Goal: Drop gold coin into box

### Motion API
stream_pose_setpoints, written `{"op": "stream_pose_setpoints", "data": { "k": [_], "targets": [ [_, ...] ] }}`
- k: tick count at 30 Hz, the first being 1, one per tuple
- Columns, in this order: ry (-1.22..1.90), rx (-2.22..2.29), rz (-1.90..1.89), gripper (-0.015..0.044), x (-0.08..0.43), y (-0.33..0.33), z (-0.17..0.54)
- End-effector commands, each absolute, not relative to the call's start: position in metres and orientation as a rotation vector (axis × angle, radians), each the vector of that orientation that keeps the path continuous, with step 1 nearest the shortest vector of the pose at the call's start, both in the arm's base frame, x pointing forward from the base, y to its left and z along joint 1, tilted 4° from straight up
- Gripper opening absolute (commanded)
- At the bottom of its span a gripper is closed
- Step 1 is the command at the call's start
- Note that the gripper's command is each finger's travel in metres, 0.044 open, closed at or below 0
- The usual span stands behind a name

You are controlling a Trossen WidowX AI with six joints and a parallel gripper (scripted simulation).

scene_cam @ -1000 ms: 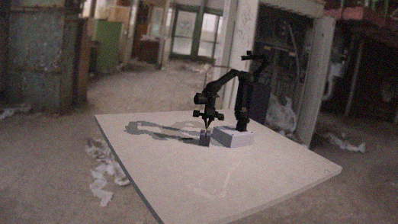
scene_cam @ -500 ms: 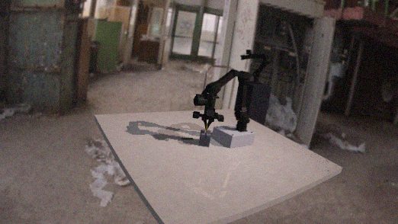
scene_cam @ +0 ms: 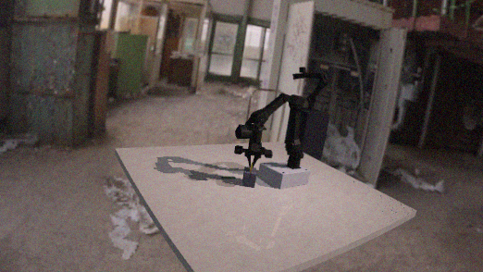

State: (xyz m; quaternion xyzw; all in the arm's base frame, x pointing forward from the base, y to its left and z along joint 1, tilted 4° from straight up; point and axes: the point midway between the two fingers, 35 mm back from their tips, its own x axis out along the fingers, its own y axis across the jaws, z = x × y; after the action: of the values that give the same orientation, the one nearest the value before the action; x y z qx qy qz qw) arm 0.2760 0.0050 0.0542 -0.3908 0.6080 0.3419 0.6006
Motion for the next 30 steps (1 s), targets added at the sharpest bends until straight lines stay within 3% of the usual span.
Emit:
{"op": "stream_pose_setpoints", "data": {
  "k": [1, 3, 11, 22, 30],
  "targets": [
    [1.409, -0.906, 0.792, 0.0131, 0.276, 0.005, 0.054],
    [1.409, -0.906, 0.792, 0.0161, 0.276, 0.005, 0.054],
    [1.409, -0.906, 0.792, 0.0161, 0.276, 0.005, 0.054],
    [1.411, -0.906, 0.795, 0.0440, 0.274, 0.008, 0.094],
    [1.413, -0.906, 0.798, 0.0440, 0.270, 0.009, 0.115]
  ]
}}
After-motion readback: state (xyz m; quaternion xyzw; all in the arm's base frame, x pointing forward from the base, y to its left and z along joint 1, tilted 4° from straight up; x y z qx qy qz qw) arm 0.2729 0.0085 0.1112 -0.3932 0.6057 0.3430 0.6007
